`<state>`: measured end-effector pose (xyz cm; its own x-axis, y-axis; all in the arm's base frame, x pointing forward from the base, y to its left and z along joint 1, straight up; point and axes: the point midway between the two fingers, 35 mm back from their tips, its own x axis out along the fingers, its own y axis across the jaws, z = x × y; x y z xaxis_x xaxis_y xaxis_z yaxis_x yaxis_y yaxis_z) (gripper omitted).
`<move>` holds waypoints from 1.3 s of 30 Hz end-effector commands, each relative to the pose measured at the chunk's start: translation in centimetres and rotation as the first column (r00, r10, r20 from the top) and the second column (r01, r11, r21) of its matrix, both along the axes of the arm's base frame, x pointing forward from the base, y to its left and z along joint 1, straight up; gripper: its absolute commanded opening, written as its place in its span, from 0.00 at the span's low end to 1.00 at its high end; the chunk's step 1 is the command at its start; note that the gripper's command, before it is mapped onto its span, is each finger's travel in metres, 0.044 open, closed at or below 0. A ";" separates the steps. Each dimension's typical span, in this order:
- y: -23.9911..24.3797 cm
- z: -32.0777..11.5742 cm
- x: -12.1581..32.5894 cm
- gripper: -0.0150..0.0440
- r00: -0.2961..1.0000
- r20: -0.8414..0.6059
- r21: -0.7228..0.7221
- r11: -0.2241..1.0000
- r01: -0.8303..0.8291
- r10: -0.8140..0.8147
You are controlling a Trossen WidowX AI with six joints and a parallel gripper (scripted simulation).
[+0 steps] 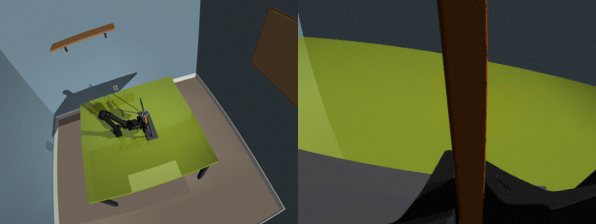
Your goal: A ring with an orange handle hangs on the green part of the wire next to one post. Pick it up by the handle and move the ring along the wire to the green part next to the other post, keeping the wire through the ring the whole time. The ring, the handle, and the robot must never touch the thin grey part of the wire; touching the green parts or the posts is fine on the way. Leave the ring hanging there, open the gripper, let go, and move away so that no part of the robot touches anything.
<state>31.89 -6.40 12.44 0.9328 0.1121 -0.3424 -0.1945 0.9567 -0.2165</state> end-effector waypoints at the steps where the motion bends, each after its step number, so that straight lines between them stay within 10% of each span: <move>1: 0.5 -0.1 -0.1 0.00 1.000 0.003 -0.001 1.000 -0.005 0.005; 39: 10.2 -0.3 -0.2 0.00 0.956 -0.038 0.407 0.869 0.282 -0.292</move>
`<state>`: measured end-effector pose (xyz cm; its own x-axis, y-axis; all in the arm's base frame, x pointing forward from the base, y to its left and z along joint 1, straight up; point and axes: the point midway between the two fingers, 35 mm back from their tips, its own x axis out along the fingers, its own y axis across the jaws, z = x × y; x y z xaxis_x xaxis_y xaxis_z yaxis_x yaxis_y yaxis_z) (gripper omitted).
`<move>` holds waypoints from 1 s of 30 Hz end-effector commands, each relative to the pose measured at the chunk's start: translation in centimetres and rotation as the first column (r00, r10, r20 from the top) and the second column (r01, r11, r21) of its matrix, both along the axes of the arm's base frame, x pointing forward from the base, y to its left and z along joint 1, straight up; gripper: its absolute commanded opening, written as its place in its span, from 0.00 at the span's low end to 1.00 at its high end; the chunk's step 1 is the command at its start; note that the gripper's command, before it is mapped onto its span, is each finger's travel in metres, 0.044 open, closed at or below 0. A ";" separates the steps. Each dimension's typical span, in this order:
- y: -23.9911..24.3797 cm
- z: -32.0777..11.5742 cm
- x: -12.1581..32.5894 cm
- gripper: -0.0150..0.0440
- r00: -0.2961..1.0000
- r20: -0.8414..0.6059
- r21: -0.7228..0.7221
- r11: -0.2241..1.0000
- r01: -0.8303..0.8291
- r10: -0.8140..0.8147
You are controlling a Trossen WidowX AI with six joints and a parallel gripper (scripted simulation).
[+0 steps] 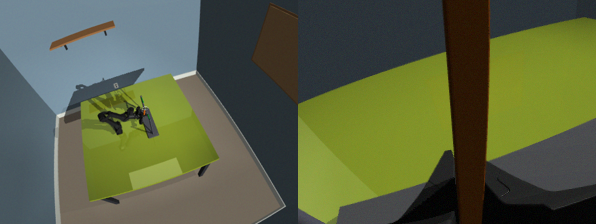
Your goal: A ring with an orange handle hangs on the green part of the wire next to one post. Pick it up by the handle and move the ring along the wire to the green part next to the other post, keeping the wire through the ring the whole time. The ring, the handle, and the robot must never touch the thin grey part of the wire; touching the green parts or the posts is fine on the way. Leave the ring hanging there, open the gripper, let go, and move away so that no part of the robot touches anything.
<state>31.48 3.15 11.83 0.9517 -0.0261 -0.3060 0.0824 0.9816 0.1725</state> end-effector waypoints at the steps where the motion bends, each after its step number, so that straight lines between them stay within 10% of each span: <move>1: 0.9 0.3 0.3 0.00 1.000 0.005 0.032 0.999 0.025 -0.025; 30: 2.3 0.7 0.6 0.00 0.998 0.017 -0.076 0.995 -0.066 0.067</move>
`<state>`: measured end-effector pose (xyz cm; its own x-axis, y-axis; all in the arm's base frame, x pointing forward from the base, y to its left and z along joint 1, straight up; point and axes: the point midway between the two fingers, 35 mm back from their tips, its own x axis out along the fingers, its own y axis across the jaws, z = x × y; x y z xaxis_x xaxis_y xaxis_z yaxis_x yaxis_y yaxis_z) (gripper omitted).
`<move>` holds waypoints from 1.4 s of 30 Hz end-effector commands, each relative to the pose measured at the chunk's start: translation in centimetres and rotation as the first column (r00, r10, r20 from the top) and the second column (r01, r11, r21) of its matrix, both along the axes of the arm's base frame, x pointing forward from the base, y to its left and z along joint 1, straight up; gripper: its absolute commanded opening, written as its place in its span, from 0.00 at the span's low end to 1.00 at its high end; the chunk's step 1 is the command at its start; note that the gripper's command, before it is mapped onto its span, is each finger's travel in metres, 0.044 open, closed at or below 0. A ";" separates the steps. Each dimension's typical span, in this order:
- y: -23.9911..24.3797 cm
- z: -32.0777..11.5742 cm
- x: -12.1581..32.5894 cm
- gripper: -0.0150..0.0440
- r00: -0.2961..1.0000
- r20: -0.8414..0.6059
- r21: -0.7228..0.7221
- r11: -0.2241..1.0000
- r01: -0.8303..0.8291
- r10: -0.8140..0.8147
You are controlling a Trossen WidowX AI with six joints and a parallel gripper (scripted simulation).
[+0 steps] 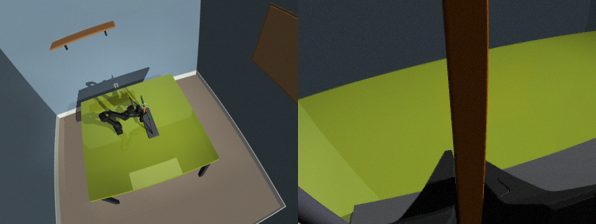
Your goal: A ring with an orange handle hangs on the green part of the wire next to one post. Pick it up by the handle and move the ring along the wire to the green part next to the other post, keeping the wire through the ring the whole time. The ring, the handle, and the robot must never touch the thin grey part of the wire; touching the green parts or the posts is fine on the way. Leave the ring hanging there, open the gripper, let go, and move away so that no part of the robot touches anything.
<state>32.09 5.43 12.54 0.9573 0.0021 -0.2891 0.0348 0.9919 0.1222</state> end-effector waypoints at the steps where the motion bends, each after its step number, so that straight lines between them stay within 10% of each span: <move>1: 0.0 0.0 0.0 0.00 1.000 0.003 -0.031 0.999 -0.026 0.026; 42: 2.9 0.0 -0.1 0.00 0.993 0.011 -0.106 0.987 -0.119 0.121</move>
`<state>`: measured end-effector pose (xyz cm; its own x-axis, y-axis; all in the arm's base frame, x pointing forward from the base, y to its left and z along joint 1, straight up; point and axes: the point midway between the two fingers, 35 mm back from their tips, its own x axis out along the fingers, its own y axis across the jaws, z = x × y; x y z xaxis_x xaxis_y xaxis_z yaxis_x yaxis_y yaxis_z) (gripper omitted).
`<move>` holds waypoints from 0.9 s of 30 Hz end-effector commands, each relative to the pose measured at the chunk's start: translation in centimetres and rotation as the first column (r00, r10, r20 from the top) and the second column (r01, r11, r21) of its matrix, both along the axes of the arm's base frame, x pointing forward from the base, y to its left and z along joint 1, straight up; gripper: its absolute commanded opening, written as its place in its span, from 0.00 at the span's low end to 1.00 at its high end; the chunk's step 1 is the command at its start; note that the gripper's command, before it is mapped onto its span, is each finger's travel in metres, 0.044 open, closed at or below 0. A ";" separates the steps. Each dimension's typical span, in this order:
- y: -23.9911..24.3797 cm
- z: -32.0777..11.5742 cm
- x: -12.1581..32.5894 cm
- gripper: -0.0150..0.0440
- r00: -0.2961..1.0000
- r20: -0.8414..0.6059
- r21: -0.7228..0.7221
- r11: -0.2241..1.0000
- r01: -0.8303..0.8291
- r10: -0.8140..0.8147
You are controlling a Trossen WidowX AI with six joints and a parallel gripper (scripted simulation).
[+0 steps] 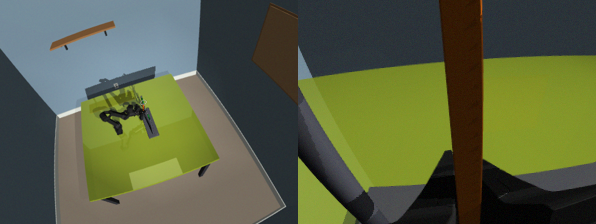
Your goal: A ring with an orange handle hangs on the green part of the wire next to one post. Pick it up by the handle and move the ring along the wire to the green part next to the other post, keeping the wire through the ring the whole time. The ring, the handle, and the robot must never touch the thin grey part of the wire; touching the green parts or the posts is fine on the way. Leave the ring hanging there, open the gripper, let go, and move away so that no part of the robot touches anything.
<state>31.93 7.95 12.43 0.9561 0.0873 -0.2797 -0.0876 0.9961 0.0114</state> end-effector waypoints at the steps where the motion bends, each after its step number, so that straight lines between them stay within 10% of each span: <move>1: 0.4 0.1 0.1 0.00 1.000 0.003 0.006 1.000 0.000 0.000; 27: 1.2 -2.2 0.1 0.00 1.000 0.004 0.008 1.000 -0.008 0.008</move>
